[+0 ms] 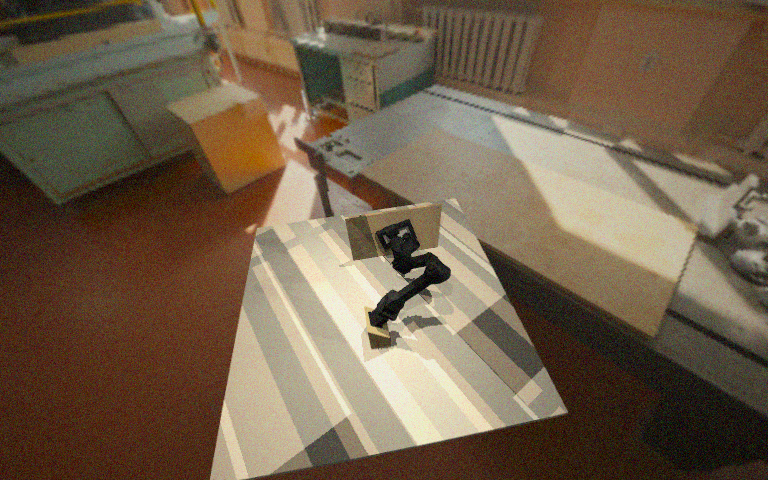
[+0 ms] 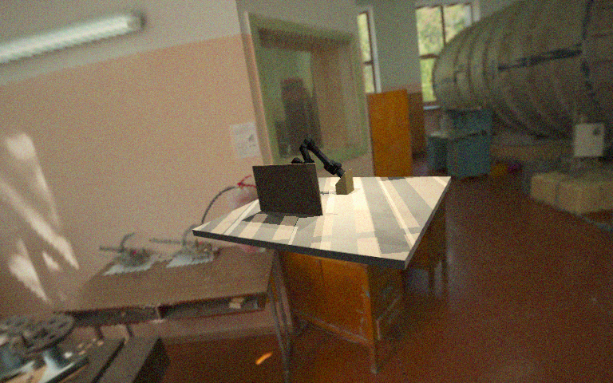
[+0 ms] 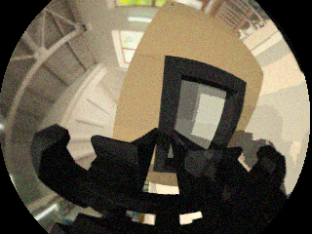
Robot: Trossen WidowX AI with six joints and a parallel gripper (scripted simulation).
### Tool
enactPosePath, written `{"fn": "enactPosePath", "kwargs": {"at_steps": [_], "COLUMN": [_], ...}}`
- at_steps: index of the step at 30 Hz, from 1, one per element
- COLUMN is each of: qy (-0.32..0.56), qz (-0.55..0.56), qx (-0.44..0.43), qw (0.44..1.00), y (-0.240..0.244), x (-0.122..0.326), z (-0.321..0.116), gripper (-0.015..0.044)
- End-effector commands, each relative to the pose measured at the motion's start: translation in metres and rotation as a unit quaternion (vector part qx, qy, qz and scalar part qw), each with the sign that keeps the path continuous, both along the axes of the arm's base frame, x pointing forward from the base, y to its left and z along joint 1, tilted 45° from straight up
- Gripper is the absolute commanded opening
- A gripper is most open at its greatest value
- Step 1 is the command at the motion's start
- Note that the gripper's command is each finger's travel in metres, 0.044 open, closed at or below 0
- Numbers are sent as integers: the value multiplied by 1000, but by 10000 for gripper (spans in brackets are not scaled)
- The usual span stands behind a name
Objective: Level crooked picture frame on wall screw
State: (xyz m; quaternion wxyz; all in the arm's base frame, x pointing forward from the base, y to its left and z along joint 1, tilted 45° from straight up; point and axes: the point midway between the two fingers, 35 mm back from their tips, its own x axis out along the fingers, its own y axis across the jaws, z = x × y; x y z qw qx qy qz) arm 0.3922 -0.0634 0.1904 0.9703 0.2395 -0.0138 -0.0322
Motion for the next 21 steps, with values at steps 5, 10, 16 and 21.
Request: {"fn": "enactPosePath", "kwargs": {"at_steps": [5,10,16,21], "qy": [-5,-5,-5,-5], "qz": [7,7,7,7], "qx": [0,0,0,0], "qw": [1000,1000,1000,1000], "y": [3,2,2,2], "x": [0,0,0,0], "z": [5,6,9,10], "gripper": [0,0,0,0]}}
